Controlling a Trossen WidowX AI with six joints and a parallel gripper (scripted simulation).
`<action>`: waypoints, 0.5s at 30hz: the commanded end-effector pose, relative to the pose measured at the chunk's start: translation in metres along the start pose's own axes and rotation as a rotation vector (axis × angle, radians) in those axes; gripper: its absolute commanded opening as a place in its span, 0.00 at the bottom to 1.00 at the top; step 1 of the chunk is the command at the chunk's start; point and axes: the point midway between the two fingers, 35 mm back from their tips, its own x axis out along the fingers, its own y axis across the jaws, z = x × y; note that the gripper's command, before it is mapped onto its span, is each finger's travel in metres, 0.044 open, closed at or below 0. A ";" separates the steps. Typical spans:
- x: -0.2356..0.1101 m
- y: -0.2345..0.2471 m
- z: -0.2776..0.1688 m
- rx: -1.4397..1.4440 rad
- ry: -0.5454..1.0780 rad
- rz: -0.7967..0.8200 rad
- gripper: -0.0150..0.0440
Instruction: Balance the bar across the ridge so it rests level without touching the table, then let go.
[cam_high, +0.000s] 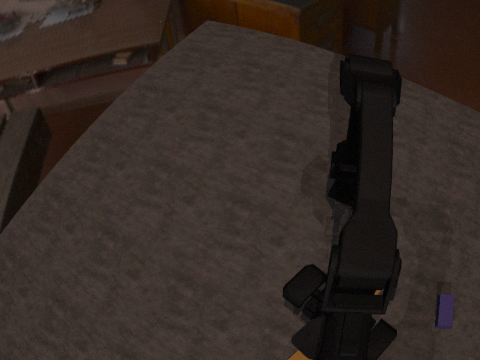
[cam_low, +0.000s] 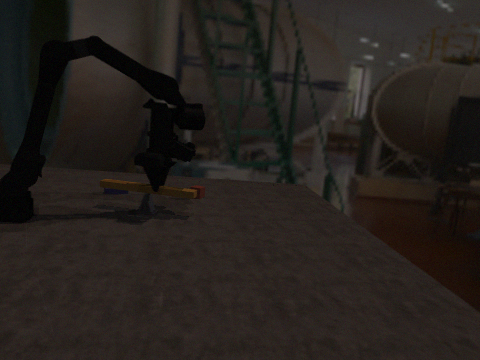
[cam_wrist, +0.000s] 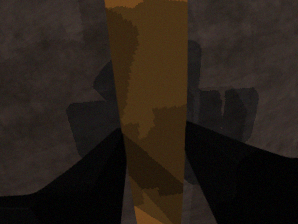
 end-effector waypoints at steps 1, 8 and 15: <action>0.000 0.000 0.000 0.000 0.000 0.000 0.52; 0.000 0.000 0.000 0.000 0.000 0.000 0.54; 0.000 0.000 0.000 0.000 0.000 0.000 0.54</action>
